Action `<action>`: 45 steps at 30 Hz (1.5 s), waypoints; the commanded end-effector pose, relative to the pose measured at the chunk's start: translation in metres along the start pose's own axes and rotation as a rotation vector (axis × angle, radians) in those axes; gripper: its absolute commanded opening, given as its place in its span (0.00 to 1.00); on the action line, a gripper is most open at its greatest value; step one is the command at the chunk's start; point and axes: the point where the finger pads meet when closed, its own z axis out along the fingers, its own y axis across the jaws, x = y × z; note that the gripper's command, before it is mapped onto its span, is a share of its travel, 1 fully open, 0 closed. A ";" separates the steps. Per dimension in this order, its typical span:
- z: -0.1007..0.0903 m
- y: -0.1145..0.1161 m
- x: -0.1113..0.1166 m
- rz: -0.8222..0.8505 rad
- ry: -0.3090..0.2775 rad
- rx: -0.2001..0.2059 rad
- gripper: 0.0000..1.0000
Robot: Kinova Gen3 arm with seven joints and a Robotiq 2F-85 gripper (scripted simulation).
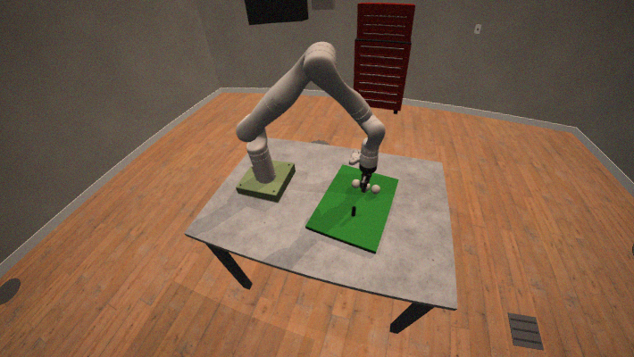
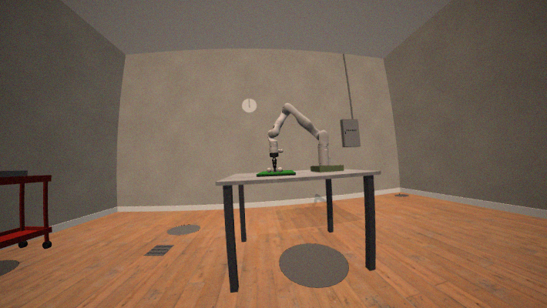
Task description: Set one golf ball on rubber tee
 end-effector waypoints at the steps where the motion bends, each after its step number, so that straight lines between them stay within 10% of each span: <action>1: 0.001 0.000 0.000 0.002 -0.002 0.001 0.00; 10: -0.012 0.001 -0.001 -0.001 0.000 -0.002 0.00; 22: -0.091 0.001 -0.003 0.001 -0.001 -0.002 0.00; 32: -0.100 -0.002 -0.004 0.005 -0.004 0.000 0.00; 45: -0.141 -0.130 -0.001 -0.001 0.003 -0.002 0.00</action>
